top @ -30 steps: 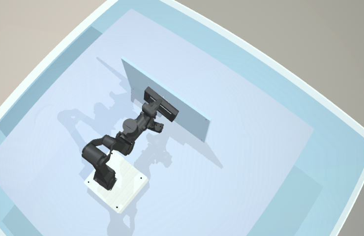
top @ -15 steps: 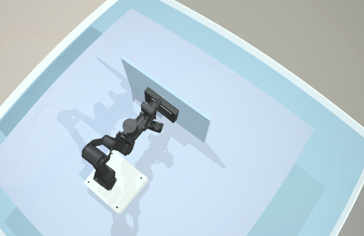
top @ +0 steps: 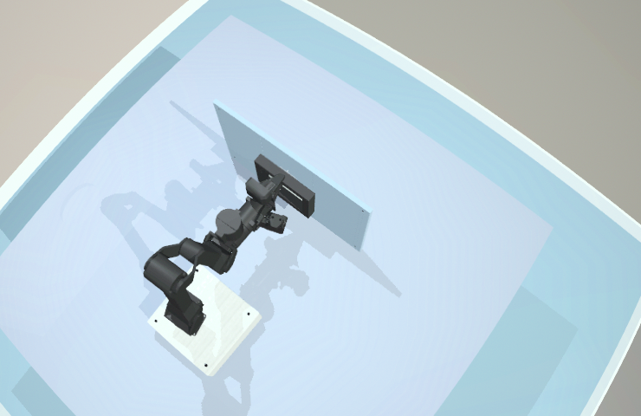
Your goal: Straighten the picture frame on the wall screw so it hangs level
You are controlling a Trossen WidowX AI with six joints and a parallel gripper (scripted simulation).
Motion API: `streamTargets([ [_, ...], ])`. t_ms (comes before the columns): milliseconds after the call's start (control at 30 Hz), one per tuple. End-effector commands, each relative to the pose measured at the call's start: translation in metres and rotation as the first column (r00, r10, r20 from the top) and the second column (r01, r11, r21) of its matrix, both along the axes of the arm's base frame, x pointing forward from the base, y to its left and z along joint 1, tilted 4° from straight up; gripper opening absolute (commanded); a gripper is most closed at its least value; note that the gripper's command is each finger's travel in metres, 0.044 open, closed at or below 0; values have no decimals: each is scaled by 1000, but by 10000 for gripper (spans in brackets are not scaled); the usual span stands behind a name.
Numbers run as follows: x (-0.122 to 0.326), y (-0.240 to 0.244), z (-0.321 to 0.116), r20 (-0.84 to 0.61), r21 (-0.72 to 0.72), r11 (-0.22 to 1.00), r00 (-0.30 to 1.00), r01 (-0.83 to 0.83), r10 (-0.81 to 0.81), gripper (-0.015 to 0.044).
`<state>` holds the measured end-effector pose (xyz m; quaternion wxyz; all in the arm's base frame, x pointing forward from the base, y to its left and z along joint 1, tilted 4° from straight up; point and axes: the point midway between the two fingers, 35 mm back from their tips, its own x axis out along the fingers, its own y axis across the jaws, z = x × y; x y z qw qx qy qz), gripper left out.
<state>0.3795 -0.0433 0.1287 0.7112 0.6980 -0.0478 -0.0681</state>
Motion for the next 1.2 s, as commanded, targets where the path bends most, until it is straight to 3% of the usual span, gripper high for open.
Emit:
streamTargets([
  [0,0,0,0,-4,-18,1000,1000,0,0,0],
  [200,0,0,0,-10,-51,999,1000,-1,0,0],
  [533,0,0,0,-5,-32,999,1000,-1,1,260],
  [667,-2,1,0,-3,-19,1000,1000,0,0,260],
  [867,-57,10,-6,57,350,937,998,1,-23,260],
  [1167,-50,9,19,48,318,948,999,1,-17,260],
])
